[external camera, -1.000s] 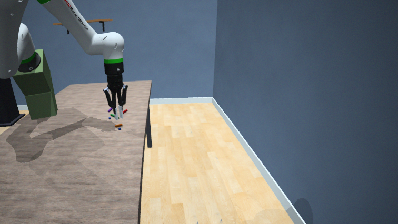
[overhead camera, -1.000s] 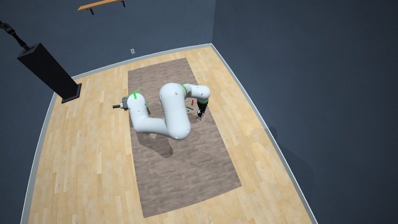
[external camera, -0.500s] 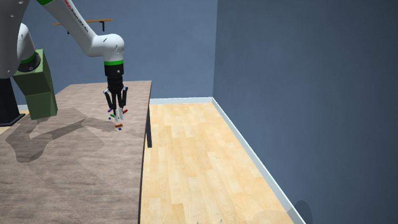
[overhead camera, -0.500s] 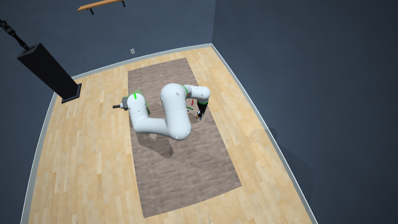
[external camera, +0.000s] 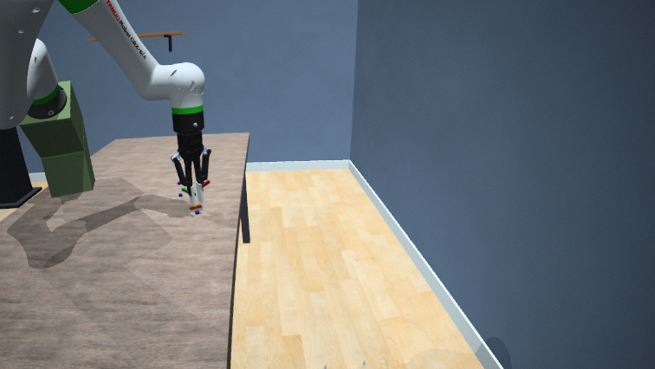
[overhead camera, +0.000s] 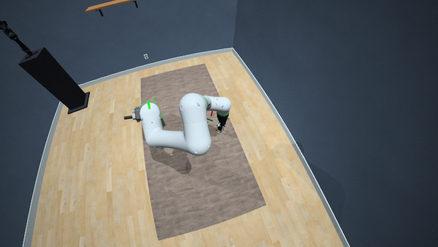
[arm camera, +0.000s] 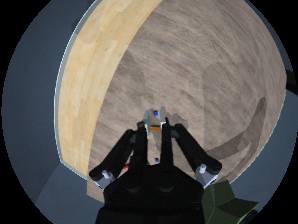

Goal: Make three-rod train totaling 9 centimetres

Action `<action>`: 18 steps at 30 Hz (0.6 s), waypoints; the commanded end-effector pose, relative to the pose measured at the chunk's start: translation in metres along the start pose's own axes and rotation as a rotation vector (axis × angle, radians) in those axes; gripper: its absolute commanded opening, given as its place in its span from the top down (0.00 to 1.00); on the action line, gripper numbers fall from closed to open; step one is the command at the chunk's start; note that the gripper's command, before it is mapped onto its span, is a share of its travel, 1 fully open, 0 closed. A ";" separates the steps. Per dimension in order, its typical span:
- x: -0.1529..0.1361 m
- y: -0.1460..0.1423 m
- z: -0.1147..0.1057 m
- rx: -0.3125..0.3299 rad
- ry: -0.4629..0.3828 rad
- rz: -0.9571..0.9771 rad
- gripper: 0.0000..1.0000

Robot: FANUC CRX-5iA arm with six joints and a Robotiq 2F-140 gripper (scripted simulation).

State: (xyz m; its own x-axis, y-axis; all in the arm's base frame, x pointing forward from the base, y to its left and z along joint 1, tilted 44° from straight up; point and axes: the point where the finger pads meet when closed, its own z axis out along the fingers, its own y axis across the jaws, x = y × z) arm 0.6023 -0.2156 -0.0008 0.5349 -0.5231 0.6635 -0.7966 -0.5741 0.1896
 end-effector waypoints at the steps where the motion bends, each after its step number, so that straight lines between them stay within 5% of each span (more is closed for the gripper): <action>1: 0.000 0.000 0.004 0.000 0.000 0.000 0.85; 18: 0.000 0.000 0.021 0.000 0.000 0.000 0.85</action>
State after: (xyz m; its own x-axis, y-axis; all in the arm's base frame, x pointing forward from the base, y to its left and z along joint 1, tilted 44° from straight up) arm 0.6081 -0.2285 -0.0157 0.5348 -0.5230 0.6637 -0.7966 -0.5741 0.1895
